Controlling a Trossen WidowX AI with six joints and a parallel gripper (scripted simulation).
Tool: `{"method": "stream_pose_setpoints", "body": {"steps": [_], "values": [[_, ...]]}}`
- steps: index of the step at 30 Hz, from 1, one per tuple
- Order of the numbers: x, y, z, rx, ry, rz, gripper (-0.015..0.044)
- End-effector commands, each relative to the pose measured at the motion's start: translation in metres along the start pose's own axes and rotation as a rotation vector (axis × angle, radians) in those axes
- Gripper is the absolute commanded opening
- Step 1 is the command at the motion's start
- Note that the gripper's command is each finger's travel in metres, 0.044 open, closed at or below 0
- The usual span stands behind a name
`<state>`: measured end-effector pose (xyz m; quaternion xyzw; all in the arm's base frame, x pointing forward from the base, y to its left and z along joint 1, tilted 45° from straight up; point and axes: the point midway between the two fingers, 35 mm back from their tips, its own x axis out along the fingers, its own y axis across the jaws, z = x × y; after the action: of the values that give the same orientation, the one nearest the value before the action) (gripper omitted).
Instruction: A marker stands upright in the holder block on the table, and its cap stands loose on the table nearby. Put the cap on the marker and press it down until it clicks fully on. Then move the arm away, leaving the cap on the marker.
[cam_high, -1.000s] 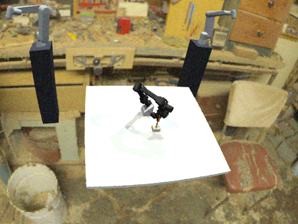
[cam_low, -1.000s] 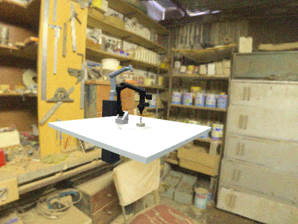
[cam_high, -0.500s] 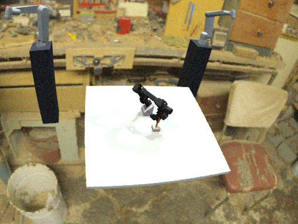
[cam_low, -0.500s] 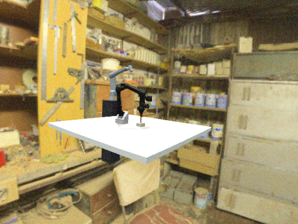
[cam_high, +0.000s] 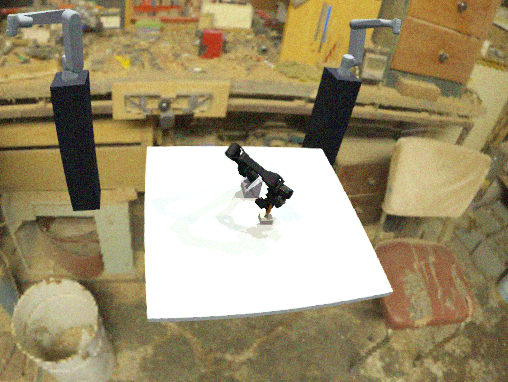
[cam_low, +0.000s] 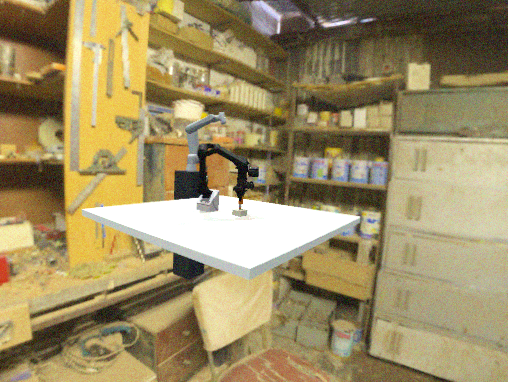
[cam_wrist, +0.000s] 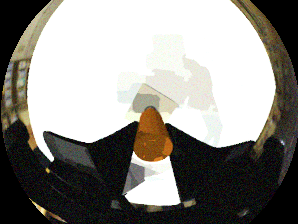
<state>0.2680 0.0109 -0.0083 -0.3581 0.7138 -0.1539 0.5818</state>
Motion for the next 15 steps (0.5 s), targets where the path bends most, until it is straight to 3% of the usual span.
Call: {"method": "stream_pose_setpoints", "body": {"steps": [1,15], "values": [[0.0071,-0.0002,-0.0010,-0.006,0.002,-0.007,0.0000],[0.0144,-0.0004,-0.0020,-0.005,0.002,-0.008,0.0000]]}}
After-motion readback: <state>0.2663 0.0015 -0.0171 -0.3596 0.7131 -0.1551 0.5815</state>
